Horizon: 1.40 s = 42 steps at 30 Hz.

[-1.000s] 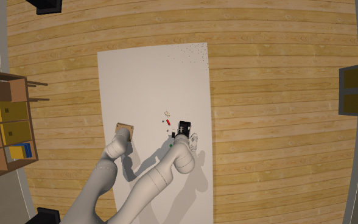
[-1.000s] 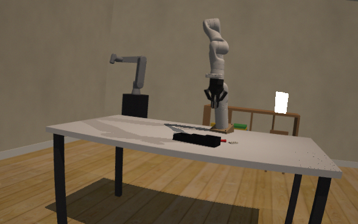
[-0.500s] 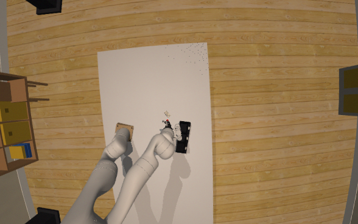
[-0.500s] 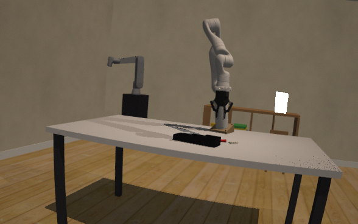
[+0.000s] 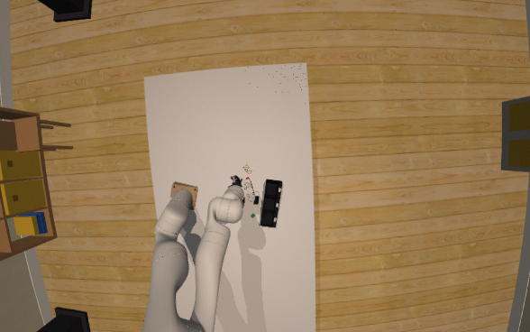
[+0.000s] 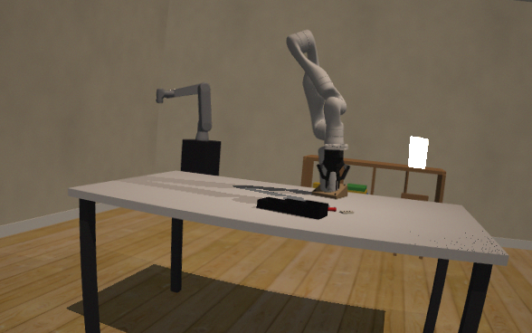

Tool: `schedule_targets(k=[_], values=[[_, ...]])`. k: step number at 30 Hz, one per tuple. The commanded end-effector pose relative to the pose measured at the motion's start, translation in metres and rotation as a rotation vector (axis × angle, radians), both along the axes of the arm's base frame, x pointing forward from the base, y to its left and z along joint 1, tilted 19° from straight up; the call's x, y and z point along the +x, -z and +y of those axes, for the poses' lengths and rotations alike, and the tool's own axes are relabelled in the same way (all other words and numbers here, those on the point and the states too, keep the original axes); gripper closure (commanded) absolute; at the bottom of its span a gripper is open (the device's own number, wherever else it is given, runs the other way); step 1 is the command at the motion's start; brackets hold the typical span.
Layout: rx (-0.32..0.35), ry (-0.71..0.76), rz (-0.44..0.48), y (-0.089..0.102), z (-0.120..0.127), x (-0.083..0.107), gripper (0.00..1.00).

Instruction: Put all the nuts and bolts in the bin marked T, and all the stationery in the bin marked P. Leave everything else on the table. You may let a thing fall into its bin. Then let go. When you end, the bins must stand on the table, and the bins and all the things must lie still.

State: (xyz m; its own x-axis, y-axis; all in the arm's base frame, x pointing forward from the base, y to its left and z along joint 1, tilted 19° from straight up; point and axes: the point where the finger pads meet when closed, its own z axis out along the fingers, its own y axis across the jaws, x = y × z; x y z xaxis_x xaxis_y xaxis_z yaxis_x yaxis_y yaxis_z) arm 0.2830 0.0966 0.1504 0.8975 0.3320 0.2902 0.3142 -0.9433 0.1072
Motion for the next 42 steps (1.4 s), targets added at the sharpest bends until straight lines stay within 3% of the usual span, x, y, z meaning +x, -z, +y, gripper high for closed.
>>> schedule_targets(k=[1,42], values=[[-0.033,0.074,-0.014,0.012,0.025,-0.01,0.69],[-0.03,0.068,-0.01,0.009,0.016,-0.004,0.69]])
